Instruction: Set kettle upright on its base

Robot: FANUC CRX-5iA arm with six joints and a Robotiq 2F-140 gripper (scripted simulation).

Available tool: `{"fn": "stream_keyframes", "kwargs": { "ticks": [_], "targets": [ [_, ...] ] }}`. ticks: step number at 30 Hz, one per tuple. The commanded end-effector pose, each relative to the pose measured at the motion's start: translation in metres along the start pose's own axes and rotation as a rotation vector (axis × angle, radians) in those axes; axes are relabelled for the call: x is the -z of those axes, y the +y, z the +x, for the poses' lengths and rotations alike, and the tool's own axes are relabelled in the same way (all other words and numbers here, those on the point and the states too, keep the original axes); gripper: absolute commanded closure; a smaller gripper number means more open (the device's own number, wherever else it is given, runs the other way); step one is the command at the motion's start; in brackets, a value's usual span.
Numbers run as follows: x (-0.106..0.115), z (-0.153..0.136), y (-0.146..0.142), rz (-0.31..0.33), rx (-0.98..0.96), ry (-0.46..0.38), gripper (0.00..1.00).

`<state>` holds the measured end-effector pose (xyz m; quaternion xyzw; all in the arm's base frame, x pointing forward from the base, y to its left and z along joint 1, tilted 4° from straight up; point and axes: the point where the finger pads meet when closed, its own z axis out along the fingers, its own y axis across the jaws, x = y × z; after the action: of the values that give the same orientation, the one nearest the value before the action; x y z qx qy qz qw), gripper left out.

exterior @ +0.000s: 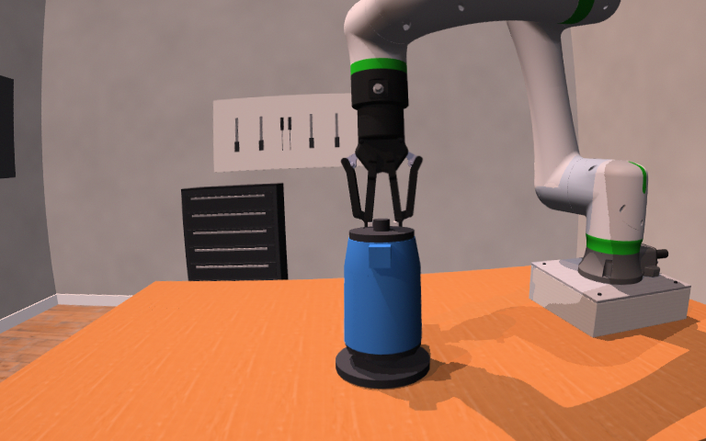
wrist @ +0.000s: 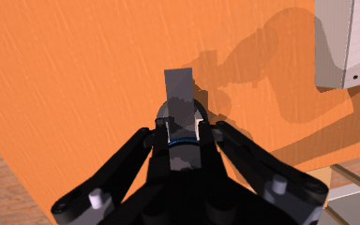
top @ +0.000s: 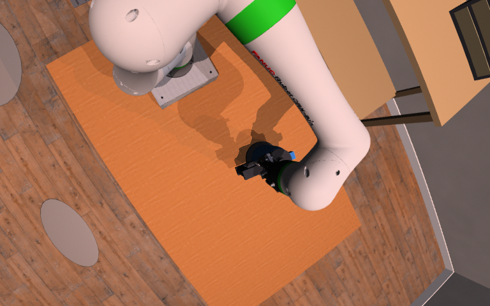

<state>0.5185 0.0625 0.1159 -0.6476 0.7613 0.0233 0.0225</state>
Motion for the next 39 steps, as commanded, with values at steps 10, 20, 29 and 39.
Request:
{"fn": "stream_keyframes", "kwargs": {
  "ticks": [10, 20, 29, 39],
  "targets": [
    [-0.0125, 0.0000, -0.0002, 0.001, 0.000, 0.000, 1.00],
    [-0.0127, 0.0000, -0.0002, 0.001, 0.000, 0.000, 1.00],
    [-0.0127, 0.0000, -0.0002, 0.001, 0.000, 0.000, 1.00],
    [-0.0127, 0.0000, -0.0002, 0.001, 0.000, 0.000, 1.00]
  ]
}}
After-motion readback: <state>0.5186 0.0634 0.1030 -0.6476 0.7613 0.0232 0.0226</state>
